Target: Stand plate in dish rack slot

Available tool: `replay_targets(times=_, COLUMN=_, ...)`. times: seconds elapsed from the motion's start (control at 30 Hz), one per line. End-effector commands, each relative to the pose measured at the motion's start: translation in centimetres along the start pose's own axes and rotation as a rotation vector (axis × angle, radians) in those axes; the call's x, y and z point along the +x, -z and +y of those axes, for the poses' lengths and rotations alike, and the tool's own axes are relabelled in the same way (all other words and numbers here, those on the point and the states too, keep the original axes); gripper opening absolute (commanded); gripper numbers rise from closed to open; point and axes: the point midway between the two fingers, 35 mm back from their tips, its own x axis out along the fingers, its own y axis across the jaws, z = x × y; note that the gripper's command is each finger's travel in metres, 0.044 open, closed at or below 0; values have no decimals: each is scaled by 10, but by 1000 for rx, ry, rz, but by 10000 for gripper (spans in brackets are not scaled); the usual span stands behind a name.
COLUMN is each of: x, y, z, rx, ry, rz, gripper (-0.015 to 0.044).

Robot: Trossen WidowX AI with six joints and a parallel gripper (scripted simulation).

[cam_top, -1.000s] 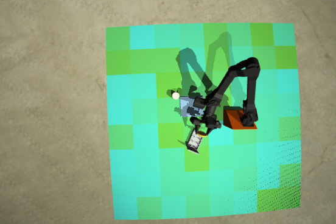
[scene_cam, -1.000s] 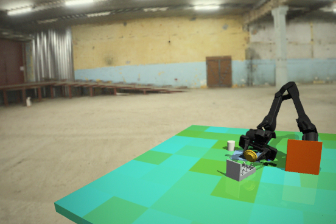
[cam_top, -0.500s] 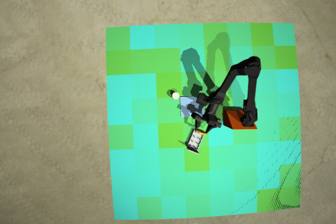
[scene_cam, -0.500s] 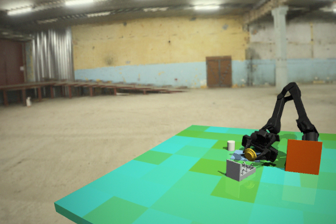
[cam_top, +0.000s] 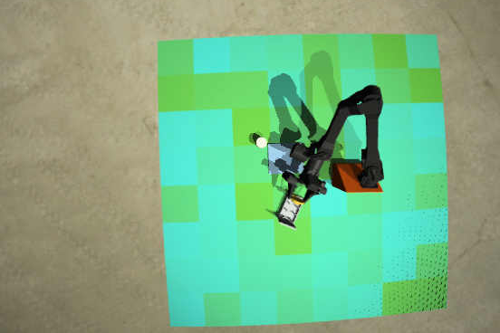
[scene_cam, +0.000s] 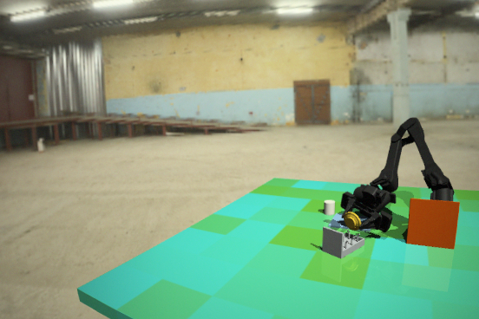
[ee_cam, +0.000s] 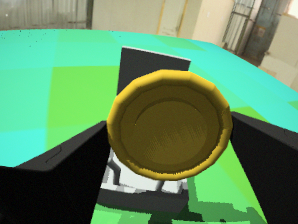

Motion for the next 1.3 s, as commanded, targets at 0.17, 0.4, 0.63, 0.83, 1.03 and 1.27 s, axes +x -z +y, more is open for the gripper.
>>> replay_targets(times=0.17, x=9, y=-2, z=5, rx=4, ry=-7, rz=-2, gripper=0)
replay_targets(times=0.4, x=18, y=-4, z=6, rx=-2, ry=-1, rz=-3, gripper=0)
replay_targets(times=0.63, x=24, y=-5, z=8, rx=-10, ry=7, rz=-5, gripper=0)
replay_targets(times=0.83, x=24, y=-4, z=9, rx=-11, ry=8, rz=-5, gripper=0)
replay_targets(times=1.03, x=27, y=16, z=15, rx=-19, ry=16, rz=-6, gripper=0)
replay_targets(times=1.27, x=26, y=12, z=16, rx=-9, ry=7, rz=3, gripper=0)
